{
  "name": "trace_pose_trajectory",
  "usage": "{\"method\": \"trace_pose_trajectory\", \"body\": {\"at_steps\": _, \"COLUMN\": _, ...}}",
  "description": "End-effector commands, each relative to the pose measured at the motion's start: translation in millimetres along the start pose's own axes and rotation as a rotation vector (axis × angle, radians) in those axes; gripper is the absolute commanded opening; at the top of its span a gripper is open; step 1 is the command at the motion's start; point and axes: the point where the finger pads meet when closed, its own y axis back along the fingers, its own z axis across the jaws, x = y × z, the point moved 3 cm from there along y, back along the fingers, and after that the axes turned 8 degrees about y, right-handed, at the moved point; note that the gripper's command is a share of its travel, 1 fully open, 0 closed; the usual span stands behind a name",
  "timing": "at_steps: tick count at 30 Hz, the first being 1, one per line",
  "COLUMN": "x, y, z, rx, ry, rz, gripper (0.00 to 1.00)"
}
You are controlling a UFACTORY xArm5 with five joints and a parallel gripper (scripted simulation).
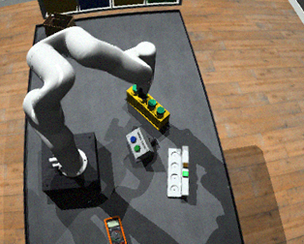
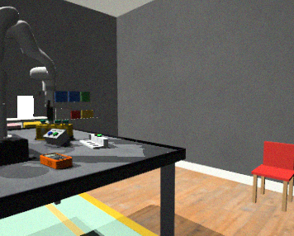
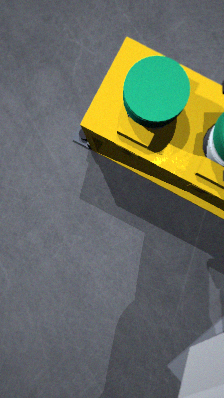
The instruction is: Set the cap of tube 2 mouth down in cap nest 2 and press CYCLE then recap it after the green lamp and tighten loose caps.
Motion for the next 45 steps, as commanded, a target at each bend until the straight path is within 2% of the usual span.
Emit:
{"method": "trace_pose_trajectory", "body": {"at_steps": 1, "x": -0.5, "y": 0.5, "z": 1.0, "rx": -0.001, "ry": 0.0, "rz": -0.005, "gripper": 0.0}}
{"method": "trace_pose_trajectory", "body": {"at_steps": 41, "x": -0.6, "y": -9.5, "z": 1.0, "rx": -0.001, "ry": 0.0, "rz": -0.005, "gripper": 0.0}}
{"method": "trace_pose_trajectory", "body": {"at_steps": 42, "x": -0.6, "y": -9.5, "z": 1.0, "rx": -0.001, "ry": 0.0, "rz": -0.005, "gripper": 0.46}}
{"method": "trace_pose_trajectory", "body": {"at_steps": 45, "x": -0.6, "y": -9.5, "z": 1.0, "rx": -0.001, "ry": 0.0, "rz": -0.005, "gripper": 0.46}}
